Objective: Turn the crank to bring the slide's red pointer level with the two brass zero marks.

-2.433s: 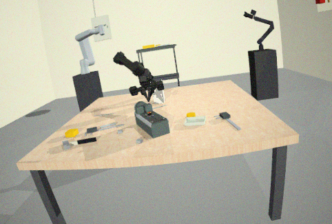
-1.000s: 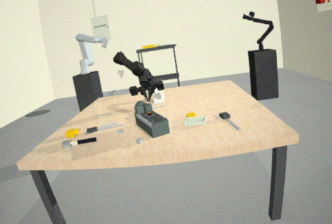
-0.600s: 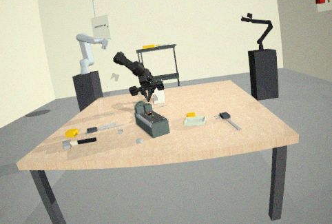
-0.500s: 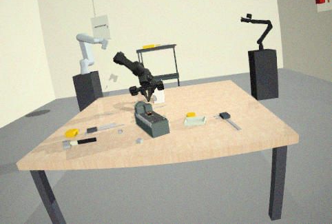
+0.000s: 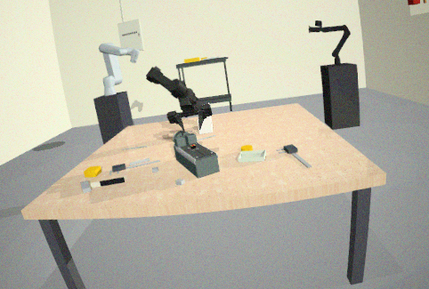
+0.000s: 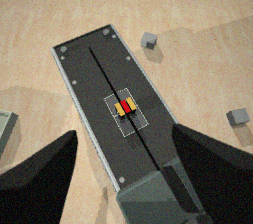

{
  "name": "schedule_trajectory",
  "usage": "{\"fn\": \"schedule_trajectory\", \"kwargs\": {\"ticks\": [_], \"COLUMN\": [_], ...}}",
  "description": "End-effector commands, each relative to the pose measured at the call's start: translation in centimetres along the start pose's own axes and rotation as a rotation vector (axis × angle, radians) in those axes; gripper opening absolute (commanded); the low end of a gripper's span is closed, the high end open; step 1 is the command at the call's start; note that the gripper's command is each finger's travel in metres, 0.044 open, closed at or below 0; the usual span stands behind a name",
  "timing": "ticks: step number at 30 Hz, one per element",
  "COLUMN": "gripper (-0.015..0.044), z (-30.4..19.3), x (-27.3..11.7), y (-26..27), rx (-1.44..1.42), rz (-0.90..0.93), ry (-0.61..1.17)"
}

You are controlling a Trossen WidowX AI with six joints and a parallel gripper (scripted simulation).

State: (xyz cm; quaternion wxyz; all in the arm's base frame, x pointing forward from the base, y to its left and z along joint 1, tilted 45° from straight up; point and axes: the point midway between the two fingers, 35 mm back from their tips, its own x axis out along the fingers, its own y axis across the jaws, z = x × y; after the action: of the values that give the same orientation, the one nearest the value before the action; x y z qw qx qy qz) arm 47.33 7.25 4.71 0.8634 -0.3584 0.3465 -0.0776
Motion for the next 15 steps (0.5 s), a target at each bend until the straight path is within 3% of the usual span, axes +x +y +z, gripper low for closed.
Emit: {"fn": "schedule_trajectory", "kwargs": {"ticks": [1,3,15], "gripper": [0.042,0.044,0.0125], "z": [0.0,0.0,0.0], "x": [0.0,0.0,0.0], "y": [-0.01,-0.01,-0.01], "rx": [0.0,0.0,0.0], "rz": [-0.001,-0.001,-0.001], "ry": [0.0,0.0,0.0]}}
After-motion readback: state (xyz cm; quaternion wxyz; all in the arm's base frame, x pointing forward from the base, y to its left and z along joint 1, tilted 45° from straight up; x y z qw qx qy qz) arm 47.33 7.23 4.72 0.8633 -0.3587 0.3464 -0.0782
